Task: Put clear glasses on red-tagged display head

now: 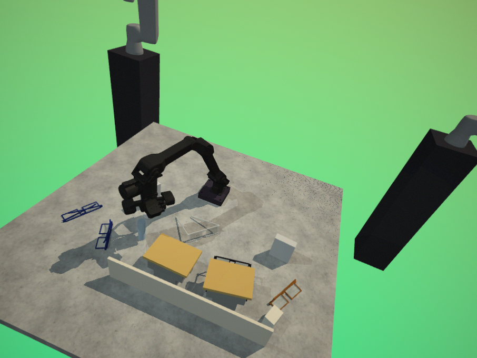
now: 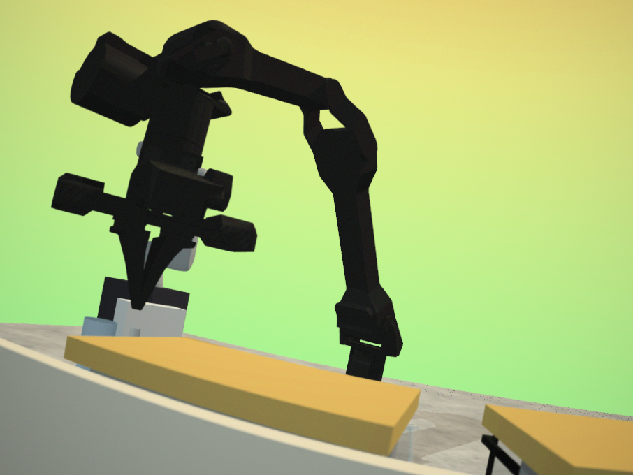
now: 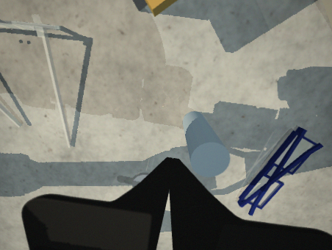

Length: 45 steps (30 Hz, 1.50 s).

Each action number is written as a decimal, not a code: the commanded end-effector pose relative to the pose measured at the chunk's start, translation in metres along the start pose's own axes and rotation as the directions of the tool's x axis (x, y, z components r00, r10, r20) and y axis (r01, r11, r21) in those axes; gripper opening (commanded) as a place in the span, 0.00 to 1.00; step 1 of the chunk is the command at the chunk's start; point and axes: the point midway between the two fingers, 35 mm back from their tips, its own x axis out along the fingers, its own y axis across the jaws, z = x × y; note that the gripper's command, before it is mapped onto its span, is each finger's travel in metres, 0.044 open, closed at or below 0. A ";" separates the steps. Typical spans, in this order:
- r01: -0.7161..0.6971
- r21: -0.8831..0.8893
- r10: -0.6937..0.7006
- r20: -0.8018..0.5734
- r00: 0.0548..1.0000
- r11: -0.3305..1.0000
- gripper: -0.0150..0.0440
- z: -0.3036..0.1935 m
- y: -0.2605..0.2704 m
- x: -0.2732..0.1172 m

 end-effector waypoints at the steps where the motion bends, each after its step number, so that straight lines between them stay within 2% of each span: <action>1: -0.007 -0.004 0.007 -0.007 1.000 1.000 0.25 -0.001 0.002 0.008; 18: -0.007 -0.004 0.007 -0.006 1.000 1.000 0.25 -0.002 0.003 0.035; 45: -0.006 -0.004 0.006 -0.006 1.000 1.000 0.25 -0.001 -0.005 0.034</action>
